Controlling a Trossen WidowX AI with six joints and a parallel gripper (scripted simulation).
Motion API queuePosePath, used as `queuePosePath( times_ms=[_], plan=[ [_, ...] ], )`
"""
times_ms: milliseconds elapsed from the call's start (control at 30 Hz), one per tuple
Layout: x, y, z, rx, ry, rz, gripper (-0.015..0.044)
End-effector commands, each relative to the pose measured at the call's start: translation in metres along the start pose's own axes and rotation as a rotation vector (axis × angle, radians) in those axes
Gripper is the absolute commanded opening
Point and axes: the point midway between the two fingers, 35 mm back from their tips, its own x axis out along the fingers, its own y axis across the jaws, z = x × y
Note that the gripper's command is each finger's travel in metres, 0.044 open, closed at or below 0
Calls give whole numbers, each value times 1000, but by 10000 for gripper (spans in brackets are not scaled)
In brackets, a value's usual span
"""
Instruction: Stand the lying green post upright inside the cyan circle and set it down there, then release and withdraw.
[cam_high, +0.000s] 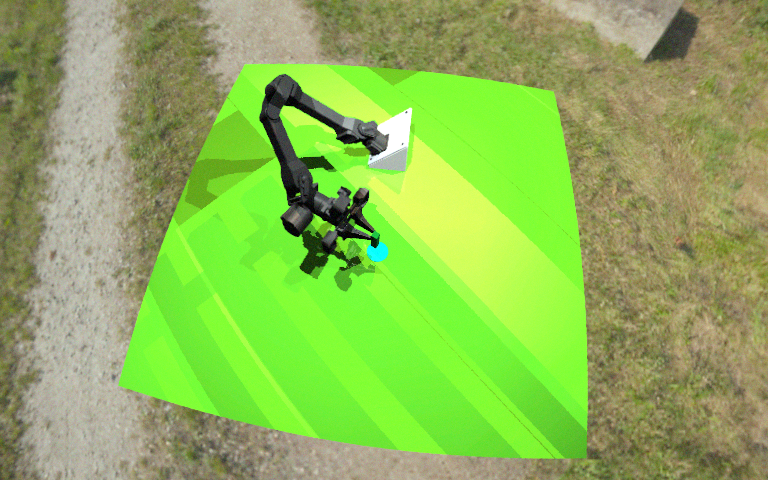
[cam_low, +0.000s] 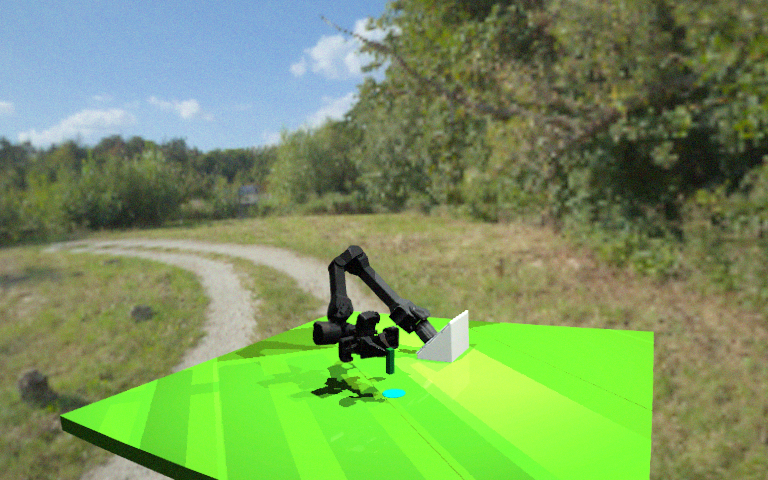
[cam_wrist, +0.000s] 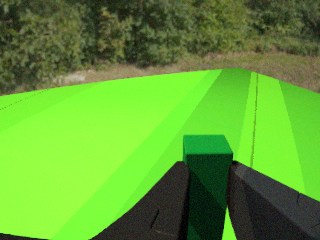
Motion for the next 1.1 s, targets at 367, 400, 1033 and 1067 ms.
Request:
queuePosePath(
  times_ms=[367,400,1033,1067],
  plan=[
    [7,7,-51,-2,-1,2,23],
    [8,7,-53,-2,0,1,23],
    [8,7,-54,-2,0,1,206],
    [8,7,-54,-2,0,1,233]
  ],
)
